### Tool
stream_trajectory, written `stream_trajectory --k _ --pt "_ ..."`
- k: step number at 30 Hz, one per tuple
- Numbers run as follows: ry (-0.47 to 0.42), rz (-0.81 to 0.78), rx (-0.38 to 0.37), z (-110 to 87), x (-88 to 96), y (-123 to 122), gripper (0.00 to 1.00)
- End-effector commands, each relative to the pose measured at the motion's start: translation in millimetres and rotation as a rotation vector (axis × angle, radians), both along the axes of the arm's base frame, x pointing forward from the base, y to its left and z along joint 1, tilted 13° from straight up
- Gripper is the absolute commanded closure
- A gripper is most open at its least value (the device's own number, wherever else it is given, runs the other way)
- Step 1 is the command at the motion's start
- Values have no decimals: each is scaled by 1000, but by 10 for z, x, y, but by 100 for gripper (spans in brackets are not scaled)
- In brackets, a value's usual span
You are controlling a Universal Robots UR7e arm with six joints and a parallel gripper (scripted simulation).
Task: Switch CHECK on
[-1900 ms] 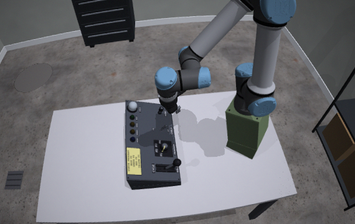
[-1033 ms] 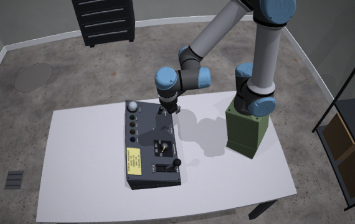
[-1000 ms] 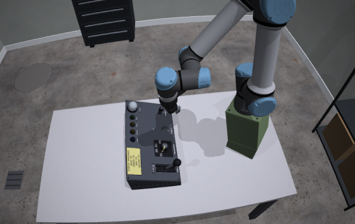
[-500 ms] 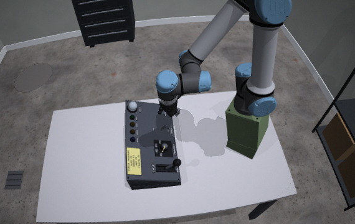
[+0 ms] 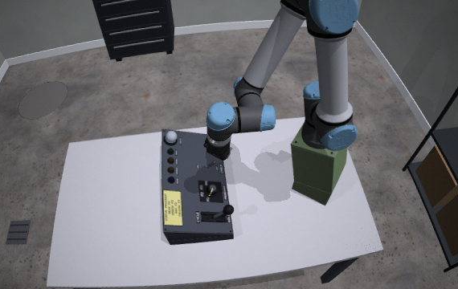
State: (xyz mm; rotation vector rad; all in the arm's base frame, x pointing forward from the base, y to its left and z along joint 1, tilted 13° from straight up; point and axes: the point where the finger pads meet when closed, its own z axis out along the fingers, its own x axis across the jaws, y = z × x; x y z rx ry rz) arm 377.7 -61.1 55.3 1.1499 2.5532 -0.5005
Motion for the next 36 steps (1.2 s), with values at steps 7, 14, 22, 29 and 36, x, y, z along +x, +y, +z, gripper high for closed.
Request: stream_trajectory --k 7,14,22,29,36 --pt "97 422 -44 -431 171 121 0" --pt "143 634 -81 -607 219 206 0" --pt "216 976 -165 -825 248 377 0" --pt "261 1177 -229 -913 237 498 0" --pt "320 1424 -325 -978 195 665 0"
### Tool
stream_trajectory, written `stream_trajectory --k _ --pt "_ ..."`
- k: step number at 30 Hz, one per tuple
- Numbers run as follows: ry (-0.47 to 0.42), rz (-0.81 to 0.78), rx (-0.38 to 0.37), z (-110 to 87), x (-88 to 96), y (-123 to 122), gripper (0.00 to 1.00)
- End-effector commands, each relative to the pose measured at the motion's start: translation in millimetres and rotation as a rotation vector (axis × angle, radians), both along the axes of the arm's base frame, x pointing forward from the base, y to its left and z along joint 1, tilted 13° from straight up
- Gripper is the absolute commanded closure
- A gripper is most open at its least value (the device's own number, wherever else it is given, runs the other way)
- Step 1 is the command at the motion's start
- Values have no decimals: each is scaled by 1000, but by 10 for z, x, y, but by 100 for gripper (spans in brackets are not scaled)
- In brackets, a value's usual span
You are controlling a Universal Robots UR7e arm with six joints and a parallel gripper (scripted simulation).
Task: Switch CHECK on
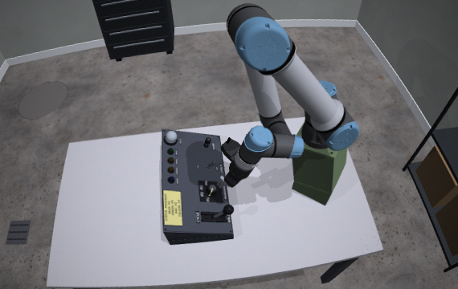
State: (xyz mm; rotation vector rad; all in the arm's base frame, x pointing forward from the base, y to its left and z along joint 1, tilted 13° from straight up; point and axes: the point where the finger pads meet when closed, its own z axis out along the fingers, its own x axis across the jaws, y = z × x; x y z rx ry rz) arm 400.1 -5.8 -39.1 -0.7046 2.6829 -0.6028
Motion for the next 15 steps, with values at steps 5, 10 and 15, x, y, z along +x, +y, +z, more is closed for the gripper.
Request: stream_trajectory --k 5,10,15 --pt "38 317 -116 -48 -69 219 0" --pt "46 393 -147 -49 -92 274 0" --pt "56 493 -191 -43 -126 350 0"
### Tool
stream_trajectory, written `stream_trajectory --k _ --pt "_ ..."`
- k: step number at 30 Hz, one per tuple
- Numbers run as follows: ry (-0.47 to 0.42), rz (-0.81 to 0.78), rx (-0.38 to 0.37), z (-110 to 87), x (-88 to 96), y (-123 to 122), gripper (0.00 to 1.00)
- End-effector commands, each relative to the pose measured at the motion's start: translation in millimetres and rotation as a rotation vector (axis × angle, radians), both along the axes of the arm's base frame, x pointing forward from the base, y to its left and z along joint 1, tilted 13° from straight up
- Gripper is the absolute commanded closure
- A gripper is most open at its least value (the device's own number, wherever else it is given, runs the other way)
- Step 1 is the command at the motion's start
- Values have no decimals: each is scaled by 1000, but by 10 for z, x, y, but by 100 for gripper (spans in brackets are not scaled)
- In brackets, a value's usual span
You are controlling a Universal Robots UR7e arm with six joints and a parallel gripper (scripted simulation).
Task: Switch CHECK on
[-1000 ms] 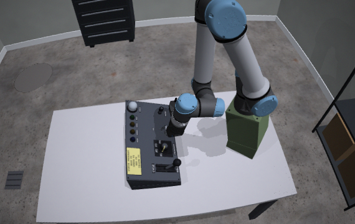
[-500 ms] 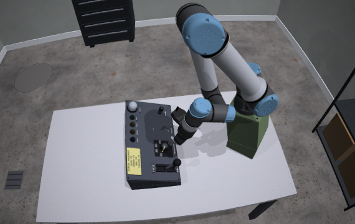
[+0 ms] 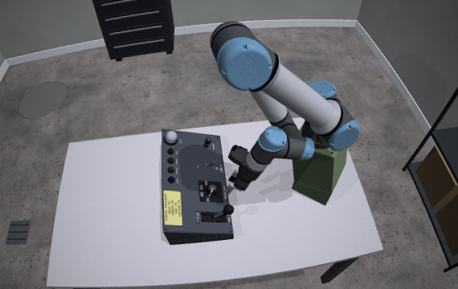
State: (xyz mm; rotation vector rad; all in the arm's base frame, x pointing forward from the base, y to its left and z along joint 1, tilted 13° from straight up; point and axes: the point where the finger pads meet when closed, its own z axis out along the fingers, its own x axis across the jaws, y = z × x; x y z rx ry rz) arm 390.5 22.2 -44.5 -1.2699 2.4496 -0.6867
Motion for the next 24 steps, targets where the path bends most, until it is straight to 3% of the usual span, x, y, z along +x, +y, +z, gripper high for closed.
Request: stream_trajectory --k 1,9,24 --pt "8 109 -47 12 -36 82 0" --pt "15 195 -86 24 -68 148 0" --pt "17 220 -98 29 -78 167 0"
